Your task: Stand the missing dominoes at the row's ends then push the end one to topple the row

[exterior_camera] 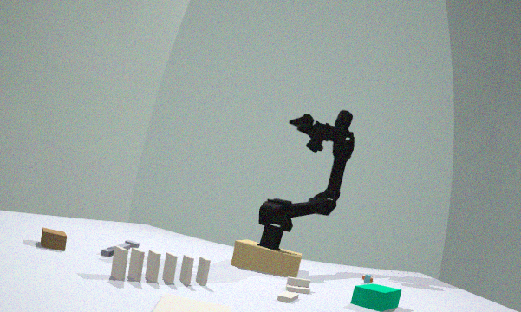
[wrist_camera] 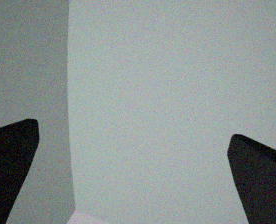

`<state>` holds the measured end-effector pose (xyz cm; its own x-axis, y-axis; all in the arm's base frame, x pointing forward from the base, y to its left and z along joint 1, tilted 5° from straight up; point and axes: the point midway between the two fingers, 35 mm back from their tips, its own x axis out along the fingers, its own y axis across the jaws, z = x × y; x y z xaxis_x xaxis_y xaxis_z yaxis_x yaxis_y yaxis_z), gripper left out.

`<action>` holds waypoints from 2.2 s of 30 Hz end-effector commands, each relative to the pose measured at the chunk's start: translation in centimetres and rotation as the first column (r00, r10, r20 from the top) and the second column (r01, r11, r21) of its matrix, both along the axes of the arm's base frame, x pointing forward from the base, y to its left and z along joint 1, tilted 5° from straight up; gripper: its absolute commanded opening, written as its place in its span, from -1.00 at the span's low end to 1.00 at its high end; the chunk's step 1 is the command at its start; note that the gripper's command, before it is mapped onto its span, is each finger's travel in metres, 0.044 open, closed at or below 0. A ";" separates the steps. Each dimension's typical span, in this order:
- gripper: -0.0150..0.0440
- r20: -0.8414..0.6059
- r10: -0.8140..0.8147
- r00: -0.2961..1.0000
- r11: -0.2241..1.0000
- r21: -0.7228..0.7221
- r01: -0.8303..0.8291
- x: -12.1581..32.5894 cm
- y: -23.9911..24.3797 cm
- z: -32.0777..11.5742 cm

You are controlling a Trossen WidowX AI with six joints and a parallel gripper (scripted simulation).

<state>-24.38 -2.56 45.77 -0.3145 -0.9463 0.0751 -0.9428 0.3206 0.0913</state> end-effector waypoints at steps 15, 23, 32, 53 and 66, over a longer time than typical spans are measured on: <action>1.00 -0.620 0.403 0.674 0.915 0.297 -0.273 18.1 -9.2 3.1; 1.00 -0.807 0.566 0.169 0.800 0.489 -0.348 30.6 -11.6 1.5; 1.00 -0.707 0.479 -0.520 0.648 0.684 -0.335 45.1 -10.2 -4.6; 1.00 0.143 -0.589 -0.795 0.363 0.926 -0.103 62.9 4.2 -29.0; 1.00 0.234 -0.906 -0.353 0.237 0.971 0.035 62.4 11.3 -39.8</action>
